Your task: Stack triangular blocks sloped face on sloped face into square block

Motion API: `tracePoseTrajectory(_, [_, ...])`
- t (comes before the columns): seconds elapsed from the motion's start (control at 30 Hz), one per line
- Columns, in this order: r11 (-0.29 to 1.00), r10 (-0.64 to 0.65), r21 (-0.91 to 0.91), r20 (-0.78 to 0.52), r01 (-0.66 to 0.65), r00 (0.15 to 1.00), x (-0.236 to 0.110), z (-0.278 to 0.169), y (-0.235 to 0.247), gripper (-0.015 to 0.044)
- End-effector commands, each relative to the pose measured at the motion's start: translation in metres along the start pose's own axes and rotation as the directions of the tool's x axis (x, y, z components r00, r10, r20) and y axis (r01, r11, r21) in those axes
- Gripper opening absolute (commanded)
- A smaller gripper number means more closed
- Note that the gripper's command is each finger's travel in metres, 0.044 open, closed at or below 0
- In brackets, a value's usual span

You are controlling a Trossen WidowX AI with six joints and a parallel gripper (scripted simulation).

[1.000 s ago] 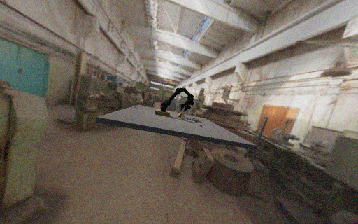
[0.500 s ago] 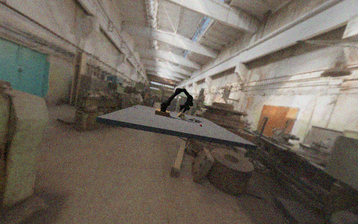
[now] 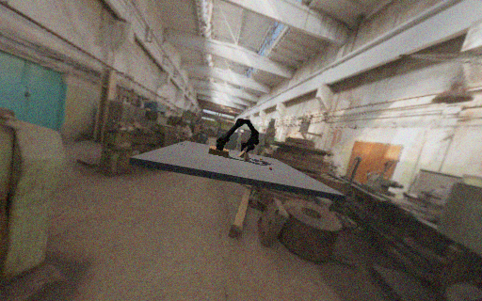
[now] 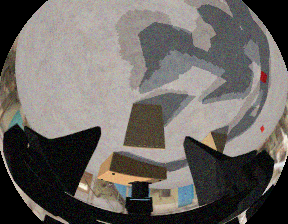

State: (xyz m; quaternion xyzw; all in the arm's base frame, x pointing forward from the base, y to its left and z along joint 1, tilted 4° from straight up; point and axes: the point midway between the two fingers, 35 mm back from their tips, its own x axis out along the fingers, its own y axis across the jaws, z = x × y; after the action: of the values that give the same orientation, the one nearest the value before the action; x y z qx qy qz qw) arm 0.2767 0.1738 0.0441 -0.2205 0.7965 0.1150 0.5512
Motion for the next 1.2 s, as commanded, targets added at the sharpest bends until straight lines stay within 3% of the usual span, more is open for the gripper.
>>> tracePoseTrajectory(0.0, [1.000, -0.009, -0.012, -0.009, 0.009, 1.000, 0.009, 0.000, -0.001, 0.0440])
tracePoseTrajectory(0.93, [0.998, -0.037, -0.061, -0.030, 0.036, 0.999, 0.053, -0.005, -0.003, 0.0440])
tracePoseTrajectory(1.17, [0.998, -0.037, -0.061, -0.030, 0.036, 0.999, 0.053, -0.005, -0.003, 0.0256])
